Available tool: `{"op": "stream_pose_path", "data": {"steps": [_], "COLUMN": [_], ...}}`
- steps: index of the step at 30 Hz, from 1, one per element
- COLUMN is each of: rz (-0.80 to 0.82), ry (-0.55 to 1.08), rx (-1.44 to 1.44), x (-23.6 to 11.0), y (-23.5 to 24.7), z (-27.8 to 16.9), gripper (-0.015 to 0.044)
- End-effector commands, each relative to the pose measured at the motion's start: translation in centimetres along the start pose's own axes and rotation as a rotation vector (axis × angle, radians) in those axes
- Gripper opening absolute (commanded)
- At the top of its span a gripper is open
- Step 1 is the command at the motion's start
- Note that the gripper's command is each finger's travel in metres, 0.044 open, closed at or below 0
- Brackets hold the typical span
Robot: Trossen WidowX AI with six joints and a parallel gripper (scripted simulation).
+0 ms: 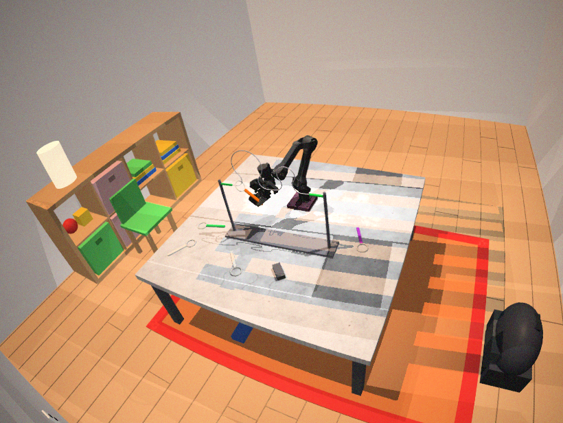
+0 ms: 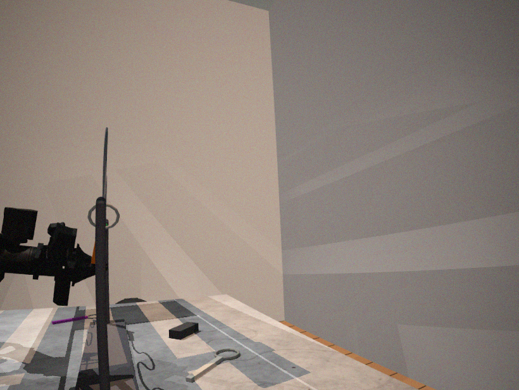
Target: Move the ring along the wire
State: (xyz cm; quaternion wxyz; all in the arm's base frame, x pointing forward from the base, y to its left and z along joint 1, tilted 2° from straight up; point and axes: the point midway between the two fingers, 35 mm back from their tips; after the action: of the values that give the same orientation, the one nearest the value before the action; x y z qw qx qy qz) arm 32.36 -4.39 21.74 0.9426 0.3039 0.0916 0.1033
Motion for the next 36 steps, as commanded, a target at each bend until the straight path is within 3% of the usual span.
{"op": "stream_pose_path", "data": {"steps": [1,28,36], "rz": [0.018,0.163,0.22], "ry": [0.033,0.333,0.338], "rx": [0.055,0.484,0.641], "x": [-0.7,-4.8,-5.2], "y": [1.4,8.0,10.1], "z": [0.4,2.8,4.2], "gripper": [-0.015,-0.015,-0.015]}}
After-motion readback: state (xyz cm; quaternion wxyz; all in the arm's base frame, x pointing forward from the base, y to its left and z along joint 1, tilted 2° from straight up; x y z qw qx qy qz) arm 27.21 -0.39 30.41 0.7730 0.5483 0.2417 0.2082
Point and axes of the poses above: the point midway between the two fingers, 35 mm back from their tips, its own x axis out along the fingers, its own y axis across the jaws, z = x × y, and after that the axes turned 2 degrees about x, right-handed
